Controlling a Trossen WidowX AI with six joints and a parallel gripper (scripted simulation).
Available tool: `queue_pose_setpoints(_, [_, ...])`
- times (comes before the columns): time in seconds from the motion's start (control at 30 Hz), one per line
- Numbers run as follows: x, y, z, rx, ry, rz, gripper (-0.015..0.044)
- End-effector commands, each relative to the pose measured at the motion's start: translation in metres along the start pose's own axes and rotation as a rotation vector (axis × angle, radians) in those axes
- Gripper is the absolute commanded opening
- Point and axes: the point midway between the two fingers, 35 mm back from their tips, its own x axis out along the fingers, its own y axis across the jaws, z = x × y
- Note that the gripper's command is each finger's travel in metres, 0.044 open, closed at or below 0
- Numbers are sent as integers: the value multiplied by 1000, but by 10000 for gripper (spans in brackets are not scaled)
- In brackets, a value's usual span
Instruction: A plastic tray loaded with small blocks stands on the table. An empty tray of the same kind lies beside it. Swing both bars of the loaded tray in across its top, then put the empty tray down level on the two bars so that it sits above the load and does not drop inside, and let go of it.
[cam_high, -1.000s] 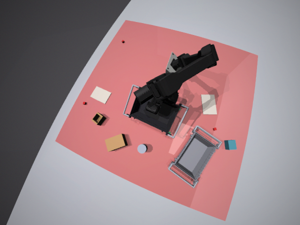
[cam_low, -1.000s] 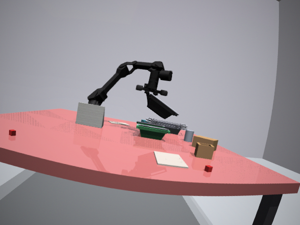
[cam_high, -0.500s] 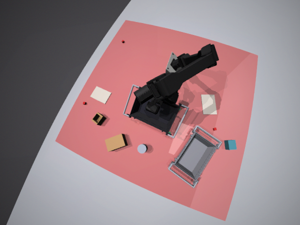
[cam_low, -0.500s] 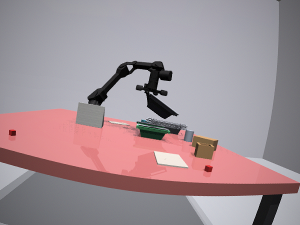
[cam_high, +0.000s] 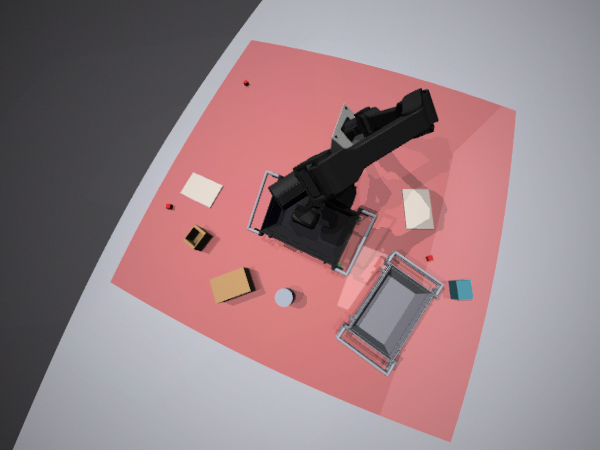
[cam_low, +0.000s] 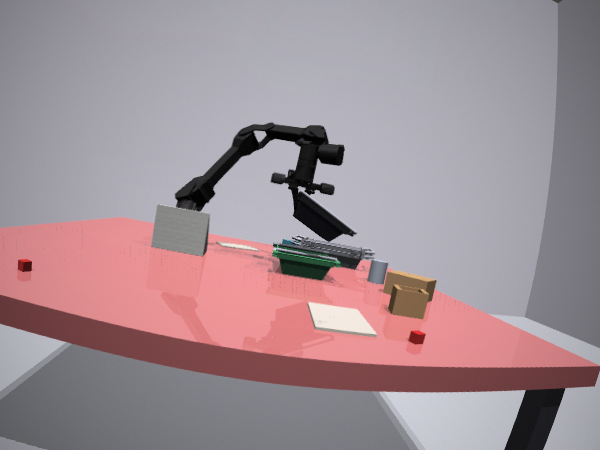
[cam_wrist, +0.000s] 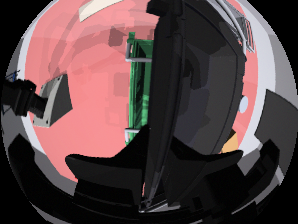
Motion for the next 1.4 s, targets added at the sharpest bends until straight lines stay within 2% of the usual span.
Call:
queue_pose_setpoints(0.0, [1, -2, 0, 1, 1, -23, 0])
queue_pose_setpoints(0.87, [40, -1, -1, 1, 0, -24, 0])
queue_pose_setpoints(1.37, [50, 7, 0, 1, -1, -23, 0])
